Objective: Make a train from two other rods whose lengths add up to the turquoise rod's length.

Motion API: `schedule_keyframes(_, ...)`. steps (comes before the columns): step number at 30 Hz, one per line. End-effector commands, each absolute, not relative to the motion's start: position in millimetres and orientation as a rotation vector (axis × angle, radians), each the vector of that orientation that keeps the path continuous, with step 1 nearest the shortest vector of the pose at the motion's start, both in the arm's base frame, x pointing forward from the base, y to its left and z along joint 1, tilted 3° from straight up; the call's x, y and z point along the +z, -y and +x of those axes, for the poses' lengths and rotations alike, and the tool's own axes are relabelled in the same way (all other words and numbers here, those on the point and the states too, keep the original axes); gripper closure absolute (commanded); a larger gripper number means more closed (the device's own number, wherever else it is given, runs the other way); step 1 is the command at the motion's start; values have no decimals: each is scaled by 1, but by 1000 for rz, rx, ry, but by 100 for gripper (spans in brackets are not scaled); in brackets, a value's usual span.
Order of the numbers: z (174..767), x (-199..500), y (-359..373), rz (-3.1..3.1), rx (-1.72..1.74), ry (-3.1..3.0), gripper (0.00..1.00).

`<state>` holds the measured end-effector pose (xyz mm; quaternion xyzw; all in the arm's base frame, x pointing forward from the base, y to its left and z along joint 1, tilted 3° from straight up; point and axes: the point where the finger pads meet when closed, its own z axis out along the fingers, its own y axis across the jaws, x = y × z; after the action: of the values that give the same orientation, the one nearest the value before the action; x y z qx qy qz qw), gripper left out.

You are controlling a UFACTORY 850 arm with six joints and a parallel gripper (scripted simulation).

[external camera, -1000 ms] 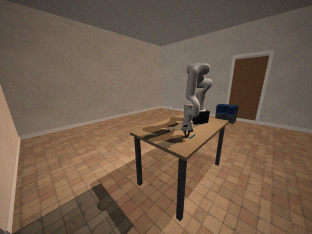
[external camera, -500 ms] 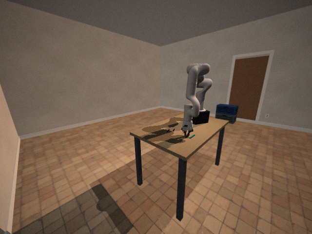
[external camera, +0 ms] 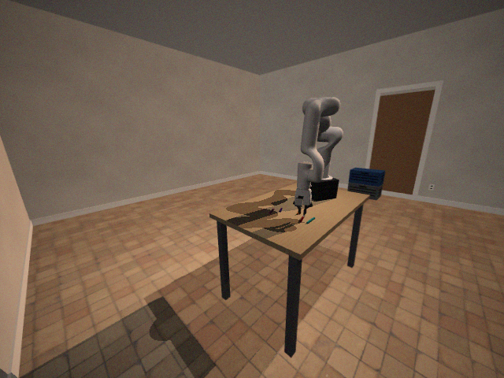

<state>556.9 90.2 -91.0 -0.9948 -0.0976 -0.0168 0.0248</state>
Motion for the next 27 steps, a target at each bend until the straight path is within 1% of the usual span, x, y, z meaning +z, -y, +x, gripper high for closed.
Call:
schedule_keyframes(1,557,-62,-89,-3081,-52,302,76)
schedule_keyframes(6,557,-43,-88,-3081,-52,302,76)
schedule_keyframes(13,557,-39,-88,-3081,-52,302,76)
schedule_keyframes(14,557,-39,-88,-3081,-52,302,0)
schedule_keyframes(27,557,-39,-88,-3081,-52,302,0)
